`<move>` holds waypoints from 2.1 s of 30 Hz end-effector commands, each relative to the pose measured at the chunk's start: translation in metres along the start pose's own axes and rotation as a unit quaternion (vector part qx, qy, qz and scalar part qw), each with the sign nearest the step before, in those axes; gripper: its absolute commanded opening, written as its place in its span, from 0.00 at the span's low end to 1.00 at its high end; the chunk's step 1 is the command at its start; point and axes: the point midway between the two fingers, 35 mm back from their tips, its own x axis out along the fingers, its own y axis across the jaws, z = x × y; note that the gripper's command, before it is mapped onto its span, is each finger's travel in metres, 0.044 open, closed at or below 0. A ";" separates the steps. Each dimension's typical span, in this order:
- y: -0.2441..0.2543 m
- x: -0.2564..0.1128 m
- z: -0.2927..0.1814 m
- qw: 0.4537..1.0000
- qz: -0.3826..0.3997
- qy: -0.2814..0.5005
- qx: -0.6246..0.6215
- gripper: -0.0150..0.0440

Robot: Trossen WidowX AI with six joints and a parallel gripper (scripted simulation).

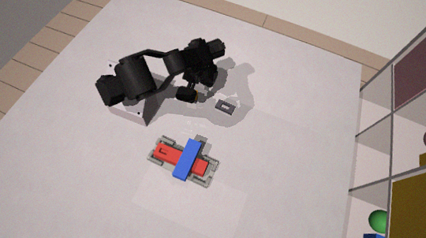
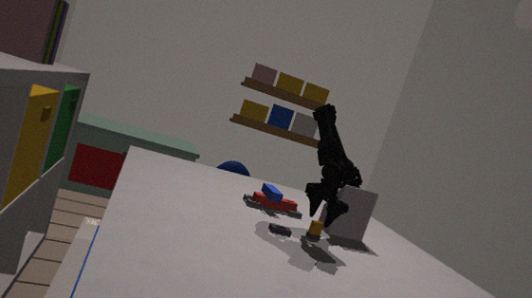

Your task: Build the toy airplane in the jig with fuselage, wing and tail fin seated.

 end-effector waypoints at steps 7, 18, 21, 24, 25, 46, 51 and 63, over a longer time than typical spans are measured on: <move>-0.001 0.019 -0.002 1.000 -0.005 0.002 -0.004 1.00; -0.003 0.036 -0.003 1.000 -0.006 0.002 -0.004 1.00; -0.003 0.038 -0.003 1.000 -0.007 0.002 -0.004 1.00; -0.003 0.038 -0.003 1.000 -0.007 0.002 -0.004 0.87; -0.003 0.038 -0.003 1.000 -0.007 0.002 -0.004 0.82; -0.003 0.036 -0.003 1.000 -0.007 0.002 -0.004 0.25; -0.001 0.027 -0.002 1.000 -0.008 0.001 -0.005 0.25; 0.003 -0.005 0.003 1.000 -0.005 0.000 -0.006 0.25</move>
